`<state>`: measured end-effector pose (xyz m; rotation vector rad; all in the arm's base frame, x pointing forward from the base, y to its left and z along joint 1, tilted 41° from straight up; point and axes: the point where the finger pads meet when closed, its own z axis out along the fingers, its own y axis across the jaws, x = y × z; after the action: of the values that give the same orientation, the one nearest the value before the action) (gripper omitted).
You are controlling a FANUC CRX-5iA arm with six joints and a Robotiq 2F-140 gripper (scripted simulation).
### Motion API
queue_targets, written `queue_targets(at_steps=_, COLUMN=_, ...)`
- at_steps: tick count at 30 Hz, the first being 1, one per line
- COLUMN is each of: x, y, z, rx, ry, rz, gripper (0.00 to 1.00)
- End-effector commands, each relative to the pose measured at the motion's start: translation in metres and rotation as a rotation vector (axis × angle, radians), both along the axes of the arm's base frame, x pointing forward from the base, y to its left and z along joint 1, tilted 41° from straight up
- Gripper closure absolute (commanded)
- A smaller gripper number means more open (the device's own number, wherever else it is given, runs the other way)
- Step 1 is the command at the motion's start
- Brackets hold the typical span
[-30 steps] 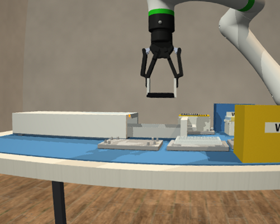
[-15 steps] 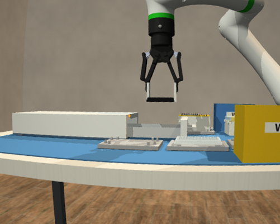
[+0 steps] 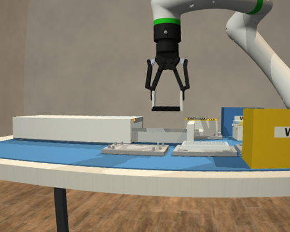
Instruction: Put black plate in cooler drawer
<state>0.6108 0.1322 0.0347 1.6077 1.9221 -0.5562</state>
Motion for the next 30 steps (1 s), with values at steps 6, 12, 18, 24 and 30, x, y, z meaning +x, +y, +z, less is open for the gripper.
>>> queue_targets(at_steps=6, x=0.002, y=-0.006, z=-0.008, rx=0.000, ry=0.000, rz=0.000, gripper=1.00)
queue_targets(at_steps=12, x=0.003, y=-0.010, z=-0.012, rx=0.000, ry=0.000, rz=0.000, gripper=1.00)
queue_targets(at_steps=18, x=0.004, y=-0.015, z=-0.018, rx=0.000, ry=0.000, rz=0.000, gripper=1.00)
queue_targets(at_steps=24, x=0.005, y=-0.020, z=-0.024, rx=0.000, ry=0.000, rz=0.000, gripper=1.00)
queue_targets(at_steps=30, x=0.006, y=-0.023, z=-0.028, rx=0.000, ry=0.000, rz=0.000, gripper=1.00)
